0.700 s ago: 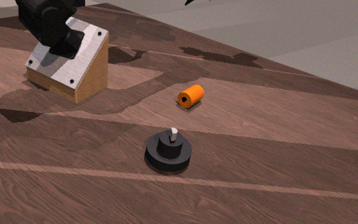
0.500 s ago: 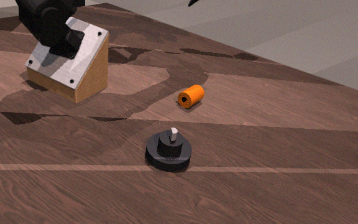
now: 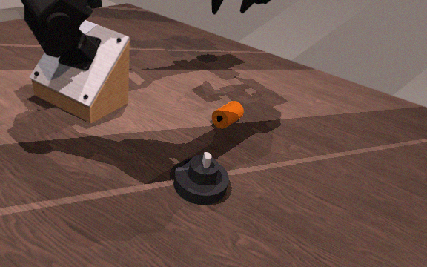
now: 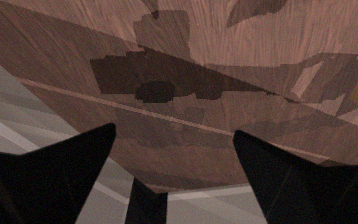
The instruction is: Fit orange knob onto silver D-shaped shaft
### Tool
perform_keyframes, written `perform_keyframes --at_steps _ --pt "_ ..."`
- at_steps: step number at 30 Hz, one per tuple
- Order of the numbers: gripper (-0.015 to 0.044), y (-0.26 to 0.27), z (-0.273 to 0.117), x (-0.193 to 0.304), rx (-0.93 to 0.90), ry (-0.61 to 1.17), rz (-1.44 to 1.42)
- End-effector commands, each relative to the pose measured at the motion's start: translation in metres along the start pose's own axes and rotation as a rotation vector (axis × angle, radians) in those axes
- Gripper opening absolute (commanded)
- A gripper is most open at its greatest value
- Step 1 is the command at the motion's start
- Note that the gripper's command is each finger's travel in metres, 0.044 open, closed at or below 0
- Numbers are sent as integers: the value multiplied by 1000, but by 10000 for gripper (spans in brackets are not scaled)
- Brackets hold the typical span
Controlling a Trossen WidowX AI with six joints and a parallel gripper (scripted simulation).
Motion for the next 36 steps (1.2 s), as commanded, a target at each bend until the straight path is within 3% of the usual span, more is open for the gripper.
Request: perform_keyframes --at_steps 1,20,36 --pt "440 -28 -6 -57 12 -112 -506" --pt "440 -86 -7 -127 174 -230 -1255" --pt "440 -141 4 -161 403 -207 -1820"
Point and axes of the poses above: the point midway between the two fingers, 35 mm back from their tips, its own z axis out along the fingers, its own y axis across the jaws, x = y × z, the point moved 10 cm from there along -z, back along the fingers, and after that the axes turned 5 degrees about -z, right-handed, at the moved point
